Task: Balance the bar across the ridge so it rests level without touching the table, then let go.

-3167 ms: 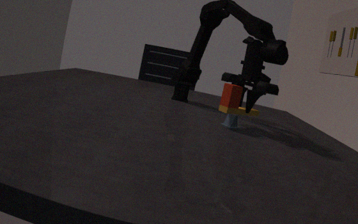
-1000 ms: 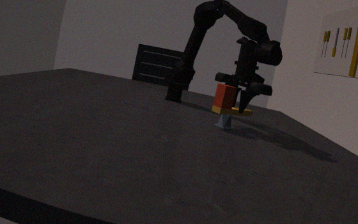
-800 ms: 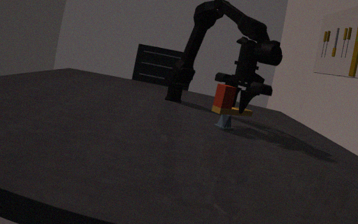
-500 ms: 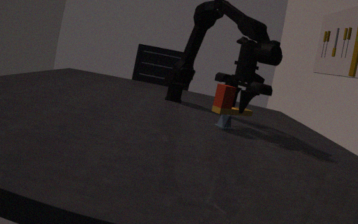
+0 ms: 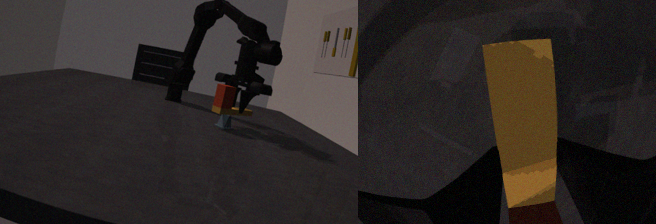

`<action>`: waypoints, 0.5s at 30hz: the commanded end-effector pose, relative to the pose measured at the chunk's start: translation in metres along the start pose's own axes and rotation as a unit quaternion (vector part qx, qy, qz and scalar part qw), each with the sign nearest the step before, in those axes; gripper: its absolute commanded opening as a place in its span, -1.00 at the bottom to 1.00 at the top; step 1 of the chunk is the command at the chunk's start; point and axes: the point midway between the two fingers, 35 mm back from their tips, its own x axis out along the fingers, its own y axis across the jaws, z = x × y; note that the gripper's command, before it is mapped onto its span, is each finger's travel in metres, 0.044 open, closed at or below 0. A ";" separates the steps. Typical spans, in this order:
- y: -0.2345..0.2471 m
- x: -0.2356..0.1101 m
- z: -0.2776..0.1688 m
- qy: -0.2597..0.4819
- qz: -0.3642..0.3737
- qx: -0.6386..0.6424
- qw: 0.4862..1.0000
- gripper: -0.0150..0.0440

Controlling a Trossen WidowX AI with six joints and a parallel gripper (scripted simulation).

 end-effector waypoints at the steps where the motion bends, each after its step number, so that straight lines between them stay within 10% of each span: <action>1: 0.000 0.000 0.000 0.000 0.000 0.000 1.000 -0.40; 6: 0.000 0.000 0.000 0.000 0.000 0.000 1.000 0.04; 15: 0.000 0.000 0.000 0.000 0.000 0.000 1.000 0.07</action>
